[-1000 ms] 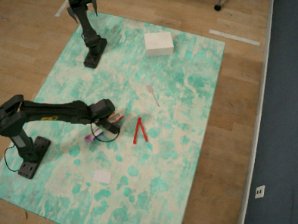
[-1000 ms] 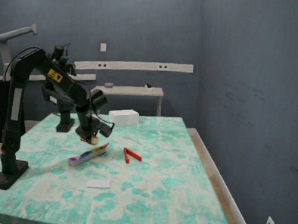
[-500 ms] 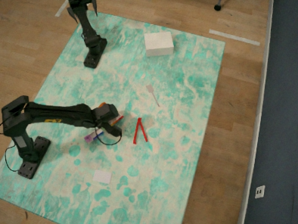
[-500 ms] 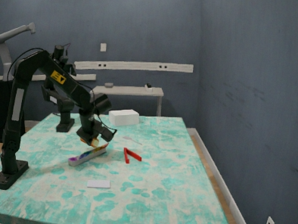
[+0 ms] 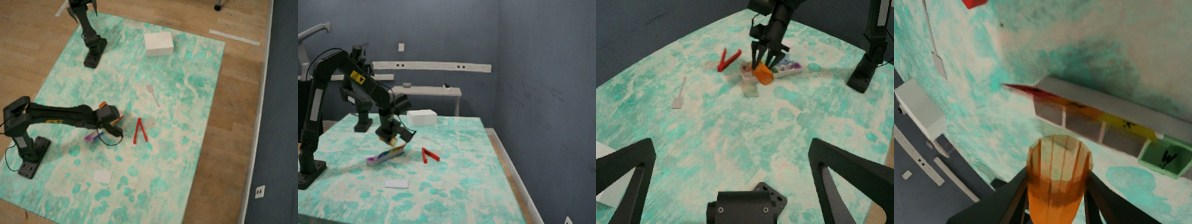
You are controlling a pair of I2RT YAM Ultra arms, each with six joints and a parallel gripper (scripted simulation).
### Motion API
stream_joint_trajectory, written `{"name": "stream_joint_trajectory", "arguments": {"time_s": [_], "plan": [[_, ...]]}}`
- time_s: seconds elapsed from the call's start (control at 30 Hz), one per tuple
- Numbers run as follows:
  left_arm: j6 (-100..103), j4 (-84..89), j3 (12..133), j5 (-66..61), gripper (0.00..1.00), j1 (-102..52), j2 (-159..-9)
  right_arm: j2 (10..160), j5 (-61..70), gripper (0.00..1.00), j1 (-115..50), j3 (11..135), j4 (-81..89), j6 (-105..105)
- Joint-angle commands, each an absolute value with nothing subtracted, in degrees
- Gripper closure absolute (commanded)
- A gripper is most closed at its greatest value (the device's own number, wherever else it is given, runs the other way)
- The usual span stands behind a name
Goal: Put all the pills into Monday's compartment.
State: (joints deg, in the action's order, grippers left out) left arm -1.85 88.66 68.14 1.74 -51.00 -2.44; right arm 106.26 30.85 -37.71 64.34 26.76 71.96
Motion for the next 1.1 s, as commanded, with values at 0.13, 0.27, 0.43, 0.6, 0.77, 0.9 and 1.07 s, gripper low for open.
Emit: {"name": "stream_joint_trajectory", "arguments": {"time_s": [0.13, 0.27, 0.43, 0.6, 0.77, 0.9, 1.07], "plan": [[-2.17, 87.89, 68.57, 1.69, 0.0, -50.84, -3.76, 106.18, 33.15, 0.64, -37.14, 66.83, 27.89, 71.14], [-2.17, 87.89, 68.57, 1.69, 0.0, -50.84, -3.76, 106.18, 33.16, 0.64, -37.14, 66.85, 27.63, 71.12], [-2.17, 87.89, 68.57, 1.69, 0.0, -50.84, -3.76, 106.19, 33.16, 0.64, -37.14, 66.85, 27.57, 71.12], [-2.17, 87.89, 68.57, 1.69, 0.0, -50.84, -3.76, 107.66, 35.58, 0.64, -35.69, 67.41, 28.81, 70.95], [-2.17, 87.89, 68.57, 1.69, 0.0, -50.84, -3.76, 107.55, 36.21, 0.64, -35.52, 67.8, 29.33, 70.74], [-2.17, 87.89, 68.57, 1.69, 0.0, -50.84, -3.76, 107.54, 36.22, 0.64, -35.63, 67.81, 29.01, 70.71], [-2.17, 87.89, 68.57, 1.69, 0.0, -50.84, -3.76, 107.55, 36.23, 0.64, -35.63, 67.82, 28.96, 70.71]]}}
